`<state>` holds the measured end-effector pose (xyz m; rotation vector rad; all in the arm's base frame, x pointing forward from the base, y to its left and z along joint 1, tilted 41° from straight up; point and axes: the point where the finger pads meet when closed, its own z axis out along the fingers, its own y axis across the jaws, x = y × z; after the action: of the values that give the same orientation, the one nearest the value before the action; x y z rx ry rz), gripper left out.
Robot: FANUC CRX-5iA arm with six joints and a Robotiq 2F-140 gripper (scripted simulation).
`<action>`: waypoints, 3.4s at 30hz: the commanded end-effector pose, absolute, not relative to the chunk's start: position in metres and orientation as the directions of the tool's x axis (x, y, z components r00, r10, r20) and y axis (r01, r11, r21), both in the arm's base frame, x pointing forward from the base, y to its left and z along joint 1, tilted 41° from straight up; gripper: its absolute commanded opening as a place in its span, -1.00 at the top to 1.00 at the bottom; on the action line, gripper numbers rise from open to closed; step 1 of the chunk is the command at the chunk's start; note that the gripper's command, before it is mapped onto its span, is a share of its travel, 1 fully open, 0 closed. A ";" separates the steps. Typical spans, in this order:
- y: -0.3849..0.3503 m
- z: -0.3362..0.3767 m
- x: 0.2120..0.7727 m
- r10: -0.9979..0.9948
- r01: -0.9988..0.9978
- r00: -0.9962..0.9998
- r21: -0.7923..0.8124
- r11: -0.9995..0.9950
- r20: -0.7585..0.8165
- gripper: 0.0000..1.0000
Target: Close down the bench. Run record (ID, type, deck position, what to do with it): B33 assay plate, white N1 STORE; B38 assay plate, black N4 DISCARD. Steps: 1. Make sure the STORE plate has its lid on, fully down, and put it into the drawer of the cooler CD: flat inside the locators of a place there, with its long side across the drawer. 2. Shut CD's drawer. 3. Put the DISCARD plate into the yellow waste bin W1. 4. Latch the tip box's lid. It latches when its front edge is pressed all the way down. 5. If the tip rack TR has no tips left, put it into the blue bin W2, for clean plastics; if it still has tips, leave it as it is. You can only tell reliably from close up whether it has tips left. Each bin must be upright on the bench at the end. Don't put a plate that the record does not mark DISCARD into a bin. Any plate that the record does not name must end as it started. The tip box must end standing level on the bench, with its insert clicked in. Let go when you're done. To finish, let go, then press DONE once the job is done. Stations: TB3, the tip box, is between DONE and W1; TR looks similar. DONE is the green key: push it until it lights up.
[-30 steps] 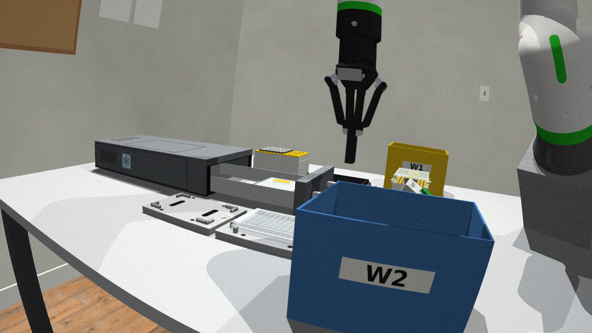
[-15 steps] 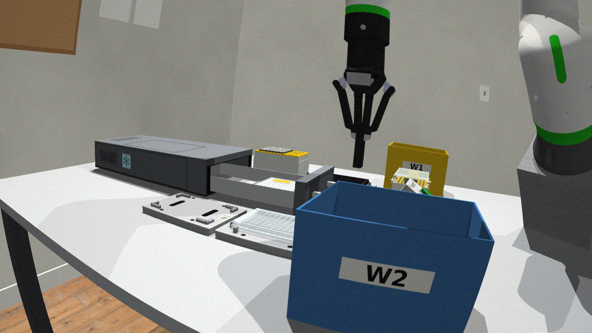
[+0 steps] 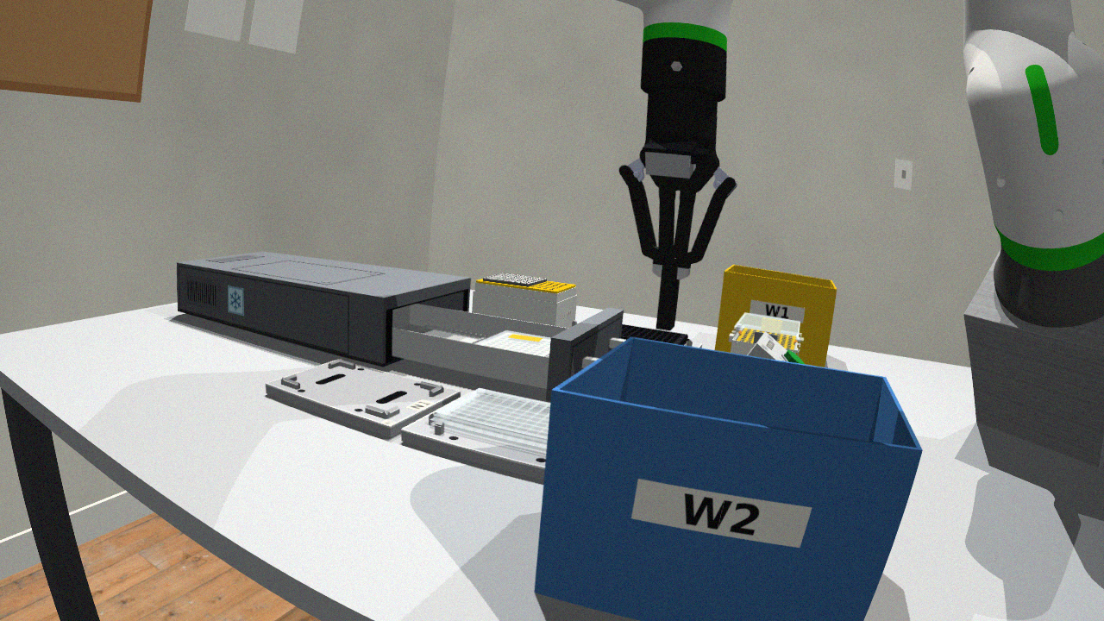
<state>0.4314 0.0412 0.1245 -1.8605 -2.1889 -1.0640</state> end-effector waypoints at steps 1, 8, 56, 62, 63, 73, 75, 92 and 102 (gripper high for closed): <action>0.042 0.123 0.433 0.840 0.893 -0.260 0.449 0.022 0.476 0.80; 0.047 0.116 0.436 0.840 0.893 -0.260 0.449 0.022 0.476 0.80; 0.078 0.074 0.457 0.840 0.893 -0.261 0.449 0.022 0.476 0.80; 0.079 0.072 0.457 0.840 0.893 -0.261 0.449 0.022 0.476 0.80; 0.079 0.072 0.457 0.840 0.893 -0.261 0.449 0.022 0.476 0.80; 0.079 0.076 0.466 0.840 0.893 -0.261 0.449 0.022 0.476 0.80; 0.079 0.077 0.468 0.840 0.893 -0.261 0.449 0.022 0.476 0.80; 0.079 0.086 0.486 0.840 0.893 -0.261 0.449 0.022 0.476 0.80; 0.080 0.091 0.495 0.840 0.893 -0.261 0.449 0.022 0.476 0.80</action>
<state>0.4934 0.0802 0.0897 -1.8605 -2.1889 -1.0639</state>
